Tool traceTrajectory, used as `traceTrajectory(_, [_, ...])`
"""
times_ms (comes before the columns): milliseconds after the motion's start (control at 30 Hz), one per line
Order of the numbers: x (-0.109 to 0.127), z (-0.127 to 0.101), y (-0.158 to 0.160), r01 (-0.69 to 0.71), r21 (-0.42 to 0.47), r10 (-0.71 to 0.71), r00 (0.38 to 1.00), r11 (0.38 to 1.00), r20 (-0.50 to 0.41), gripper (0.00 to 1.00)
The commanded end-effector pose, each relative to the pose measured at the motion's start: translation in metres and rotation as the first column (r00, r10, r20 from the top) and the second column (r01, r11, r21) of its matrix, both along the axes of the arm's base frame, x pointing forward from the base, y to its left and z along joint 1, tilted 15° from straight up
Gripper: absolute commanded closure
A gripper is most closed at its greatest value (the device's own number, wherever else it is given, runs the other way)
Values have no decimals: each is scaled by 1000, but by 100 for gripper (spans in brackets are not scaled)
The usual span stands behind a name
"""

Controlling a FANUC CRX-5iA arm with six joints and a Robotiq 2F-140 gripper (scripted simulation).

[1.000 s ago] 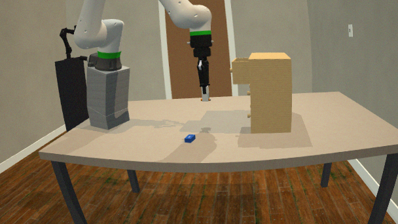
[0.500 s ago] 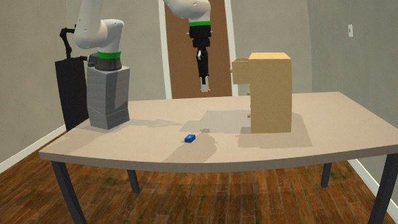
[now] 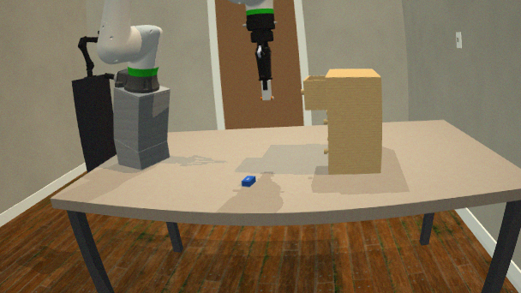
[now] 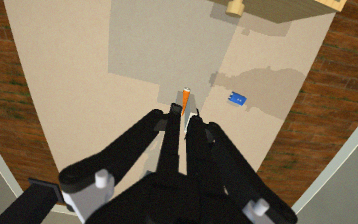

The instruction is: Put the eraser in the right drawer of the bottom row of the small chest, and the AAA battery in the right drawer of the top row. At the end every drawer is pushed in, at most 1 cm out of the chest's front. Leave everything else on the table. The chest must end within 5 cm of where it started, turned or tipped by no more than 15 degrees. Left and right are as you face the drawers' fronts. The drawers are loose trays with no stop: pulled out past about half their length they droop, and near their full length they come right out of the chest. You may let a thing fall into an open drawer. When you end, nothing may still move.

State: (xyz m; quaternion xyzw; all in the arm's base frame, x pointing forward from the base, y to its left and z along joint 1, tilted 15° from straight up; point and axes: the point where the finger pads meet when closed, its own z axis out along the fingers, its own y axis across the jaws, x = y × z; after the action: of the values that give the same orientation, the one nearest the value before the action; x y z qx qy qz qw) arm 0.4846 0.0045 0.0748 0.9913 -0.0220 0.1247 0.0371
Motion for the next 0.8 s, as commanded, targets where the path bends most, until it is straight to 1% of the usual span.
traceTrajectory(0, [-4,14,1,0,0,0,1000,1000,0,97])
traceTrajectory(200, [-11,43,3,0,0,0,1000,1000,0,97])
traceTrajectory(400, [-16,64,5,0,0,0,1000,1000,0,97])
traceTrajectory(767, [-21,82,7,0,0,0,1000,1000,0,97])
